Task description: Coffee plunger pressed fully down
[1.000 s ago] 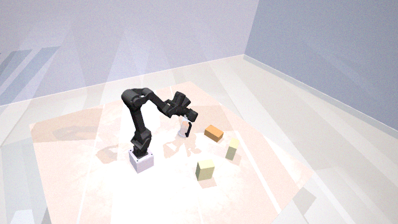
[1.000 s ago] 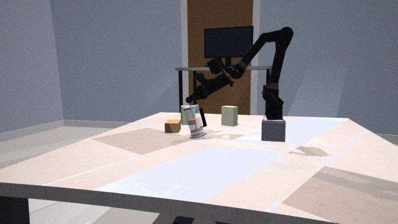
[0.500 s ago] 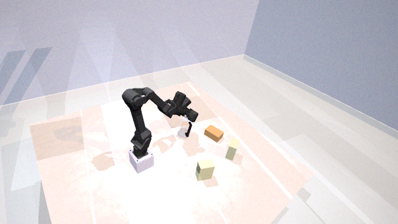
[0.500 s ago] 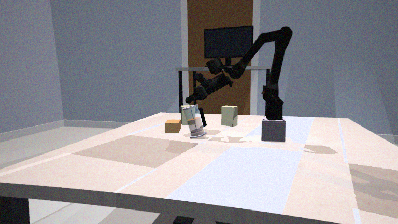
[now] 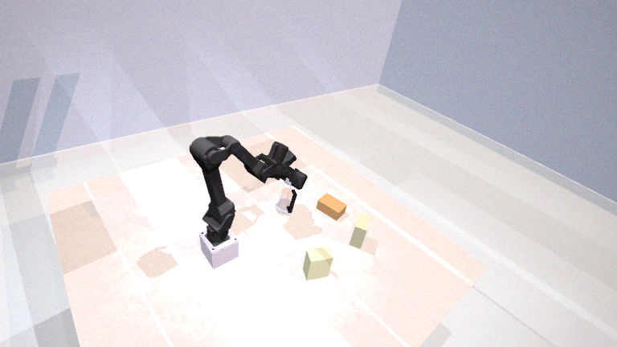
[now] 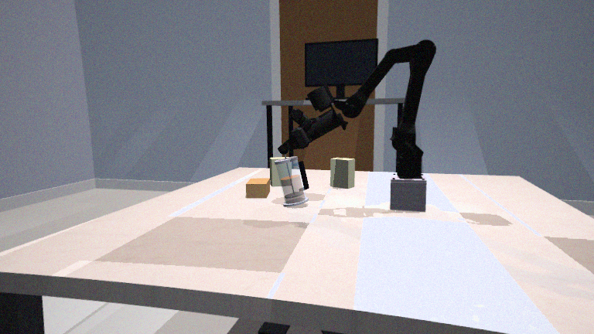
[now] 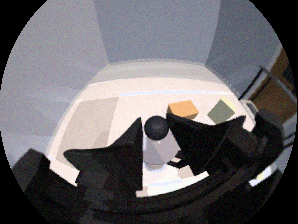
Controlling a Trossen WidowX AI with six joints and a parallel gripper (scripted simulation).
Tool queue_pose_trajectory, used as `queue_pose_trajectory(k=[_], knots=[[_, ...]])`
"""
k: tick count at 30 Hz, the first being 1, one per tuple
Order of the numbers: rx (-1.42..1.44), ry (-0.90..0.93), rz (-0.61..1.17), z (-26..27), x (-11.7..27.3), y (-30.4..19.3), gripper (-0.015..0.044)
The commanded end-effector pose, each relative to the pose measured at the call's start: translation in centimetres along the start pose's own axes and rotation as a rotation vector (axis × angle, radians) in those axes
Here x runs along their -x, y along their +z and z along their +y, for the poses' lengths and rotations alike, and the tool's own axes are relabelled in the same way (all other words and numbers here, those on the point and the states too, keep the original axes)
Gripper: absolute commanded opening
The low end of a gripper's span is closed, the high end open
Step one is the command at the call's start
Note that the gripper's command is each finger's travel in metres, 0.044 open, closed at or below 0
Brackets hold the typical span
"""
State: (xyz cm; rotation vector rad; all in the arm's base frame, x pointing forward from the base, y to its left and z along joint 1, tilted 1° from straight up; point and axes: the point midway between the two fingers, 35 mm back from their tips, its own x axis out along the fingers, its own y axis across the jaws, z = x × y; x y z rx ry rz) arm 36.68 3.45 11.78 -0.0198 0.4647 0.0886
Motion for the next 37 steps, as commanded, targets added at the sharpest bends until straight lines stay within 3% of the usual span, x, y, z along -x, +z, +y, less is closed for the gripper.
queue_pose_trajectory(k=[1, 8, 15, 23, 37], knots=[[0.000, 0.000, 0.001, 0.0, 0.0, 0.0, 0.0254], [0.000, 0.000, 0.001, 0.0, 0.0, 0.0, 0.0438], [0.001, 0.000, 0.004, 0.0, 1.2, 1.1, 0.0440], [0.006, -0.001, 0.018, 0.0, 7.7, 4.5, 0.0440], [0.006, -0.001, 0.018, 0.0, 7.8, 4.5, 0.0440]])
